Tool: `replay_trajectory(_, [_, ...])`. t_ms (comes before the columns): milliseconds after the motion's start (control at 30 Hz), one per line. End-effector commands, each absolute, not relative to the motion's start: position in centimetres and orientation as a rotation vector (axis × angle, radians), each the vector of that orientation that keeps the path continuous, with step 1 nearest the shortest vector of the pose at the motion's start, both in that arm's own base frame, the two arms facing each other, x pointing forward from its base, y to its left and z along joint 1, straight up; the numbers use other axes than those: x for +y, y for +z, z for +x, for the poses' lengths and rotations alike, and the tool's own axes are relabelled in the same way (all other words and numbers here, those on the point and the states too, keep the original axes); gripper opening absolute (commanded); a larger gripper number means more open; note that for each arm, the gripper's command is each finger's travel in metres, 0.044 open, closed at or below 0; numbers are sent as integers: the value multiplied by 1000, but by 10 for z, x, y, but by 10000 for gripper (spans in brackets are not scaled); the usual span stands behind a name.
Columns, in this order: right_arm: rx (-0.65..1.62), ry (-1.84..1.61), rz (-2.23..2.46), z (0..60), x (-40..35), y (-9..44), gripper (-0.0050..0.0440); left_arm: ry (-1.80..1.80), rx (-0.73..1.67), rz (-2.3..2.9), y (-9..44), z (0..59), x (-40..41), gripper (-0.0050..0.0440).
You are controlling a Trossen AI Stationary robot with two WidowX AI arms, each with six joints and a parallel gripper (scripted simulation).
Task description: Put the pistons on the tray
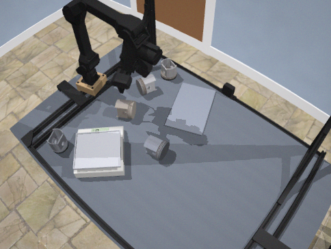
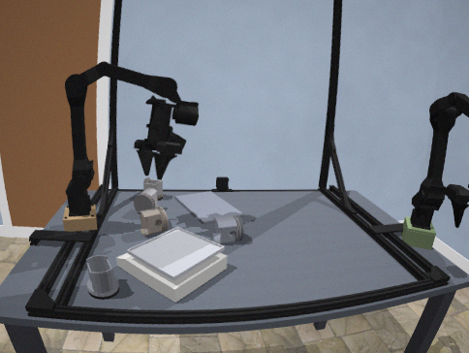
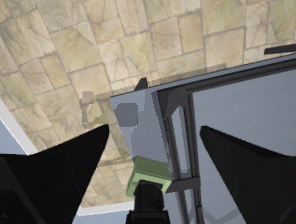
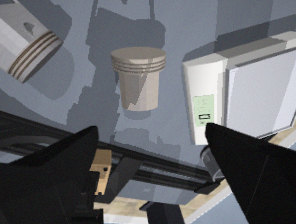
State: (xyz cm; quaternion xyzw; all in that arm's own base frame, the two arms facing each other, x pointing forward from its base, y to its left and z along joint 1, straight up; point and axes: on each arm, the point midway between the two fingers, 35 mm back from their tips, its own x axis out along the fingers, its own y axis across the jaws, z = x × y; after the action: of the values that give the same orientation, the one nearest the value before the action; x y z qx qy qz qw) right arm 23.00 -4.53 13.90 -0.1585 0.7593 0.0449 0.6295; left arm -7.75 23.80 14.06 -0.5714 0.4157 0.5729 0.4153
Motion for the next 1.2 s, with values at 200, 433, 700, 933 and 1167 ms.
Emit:
replay_trajectory(200, [1699, 35, -226, 229, -45, 145, 378, 1436, 1044, -1436, 141, -77, 238, 440])
replay_trajectory(433, [1640, -54, -49, 229, -45, 145, 378, 1436, 1044, -1436, 141, -77, 238, 440])
replay_trajectory(700, [1582, -129, 101, 229, -45, 145, 378, 1436, 1044, -1436, 141, -77, 238, 440])
replay_trajectory(933, [1556, -164, 175, 228, -45, 142, 378, 1436, 1044, -1436, 141, -77, 238, 440])
replay_trajectory(1167, [1560, -161, 171, 227, -44, 141, 378, 1436, 1044, -1436, 141, -77, 238, 440])
